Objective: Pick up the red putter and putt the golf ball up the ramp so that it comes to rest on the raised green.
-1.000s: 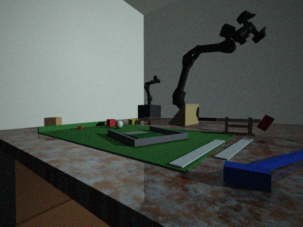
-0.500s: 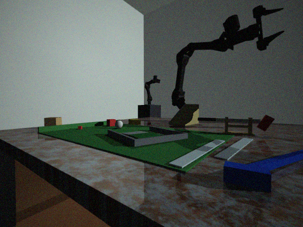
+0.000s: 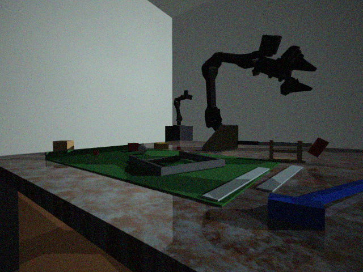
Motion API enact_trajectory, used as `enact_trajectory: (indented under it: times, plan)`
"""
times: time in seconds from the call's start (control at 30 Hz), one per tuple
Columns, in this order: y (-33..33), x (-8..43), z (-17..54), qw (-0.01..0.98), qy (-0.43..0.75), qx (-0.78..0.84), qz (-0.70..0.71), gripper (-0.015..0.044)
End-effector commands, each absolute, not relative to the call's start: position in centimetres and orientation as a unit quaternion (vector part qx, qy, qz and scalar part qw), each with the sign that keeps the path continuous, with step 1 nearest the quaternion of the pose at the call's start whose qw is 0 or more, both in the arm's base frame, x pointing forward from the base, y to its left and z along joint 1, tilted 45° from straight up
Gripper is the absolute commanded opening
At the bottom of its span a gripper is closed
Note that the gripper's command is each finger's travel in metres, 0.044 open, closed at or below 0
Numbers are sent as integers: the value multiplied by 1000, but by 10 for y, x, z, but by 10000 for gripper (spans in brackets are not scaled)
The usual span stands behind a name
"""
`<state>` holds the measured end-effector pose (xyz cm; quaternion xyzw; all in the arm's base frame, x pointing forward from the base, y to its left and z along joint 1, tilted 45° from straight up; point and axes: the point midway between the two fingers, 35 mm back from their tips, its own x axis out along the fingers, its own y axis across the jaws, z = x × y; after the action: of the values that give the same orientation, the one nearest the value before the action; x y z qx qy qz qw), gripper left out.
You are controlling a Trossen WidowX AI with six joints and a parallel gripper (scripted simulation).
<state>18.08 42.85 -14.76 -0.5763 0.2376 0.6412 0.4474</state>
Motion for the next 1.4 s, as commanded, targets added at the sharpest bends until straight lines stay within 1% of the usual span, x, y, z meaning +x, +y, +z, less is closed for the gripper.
enact_trajectory:
  times: [0.0,0.1,0.17,0.37,0.43,0.7,0.87,1.37]
  plan:
    - [366,197,-159,424,335,-600,590,440]
    - [339,203,-161,408,375,-608,568,440]
    - [308,207,-162,387,418,-616,545,440]
    - [204,210,-147,286,553,-628,468,440]
    - [183,208,-140,260,579,-627,453,440]
    - [180,213,-139,256,582,-627,451,440]
    - [164,214,-153,256,582,-627,450,440]
    - [146,214,-172,256,582,-627,450,440]
